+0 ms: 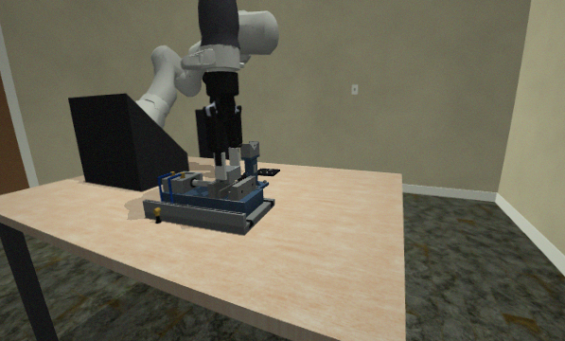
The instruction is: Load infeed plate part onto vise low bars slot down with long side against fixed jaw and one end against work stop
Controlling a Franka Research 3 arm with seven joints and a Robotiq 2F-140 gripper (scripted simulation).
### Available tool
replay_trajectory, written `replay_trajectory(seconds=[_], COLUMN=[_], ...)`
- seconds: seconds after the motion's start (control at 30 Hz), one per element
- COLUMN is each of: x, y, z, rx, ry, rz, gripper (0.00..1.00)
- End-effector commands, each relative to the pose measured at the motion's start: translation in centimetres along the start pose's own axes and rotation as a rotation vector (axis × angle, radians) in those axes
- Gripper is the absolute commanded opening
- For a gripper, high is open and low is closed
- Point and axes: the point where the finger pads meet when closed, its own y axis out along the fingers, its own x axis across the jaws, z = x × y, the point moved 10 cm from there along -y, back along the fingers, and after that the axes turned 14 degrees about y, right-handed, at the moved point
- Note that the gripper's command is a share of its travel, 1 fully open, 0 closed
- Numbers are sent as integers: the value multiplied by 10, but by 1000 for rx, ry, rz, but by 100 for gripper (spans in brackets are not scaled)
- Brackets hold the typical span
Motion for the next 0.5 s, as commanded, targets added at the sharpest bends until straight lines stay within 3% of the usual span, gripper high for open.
replay_trajectory(seconds=[0.0, 0.47], x=[-1, -1], y=[1, 4], z=[0, 0], rx=[-2, -2], ry=[-1, 0], rz=[1, 1], gripper=[0, 0])
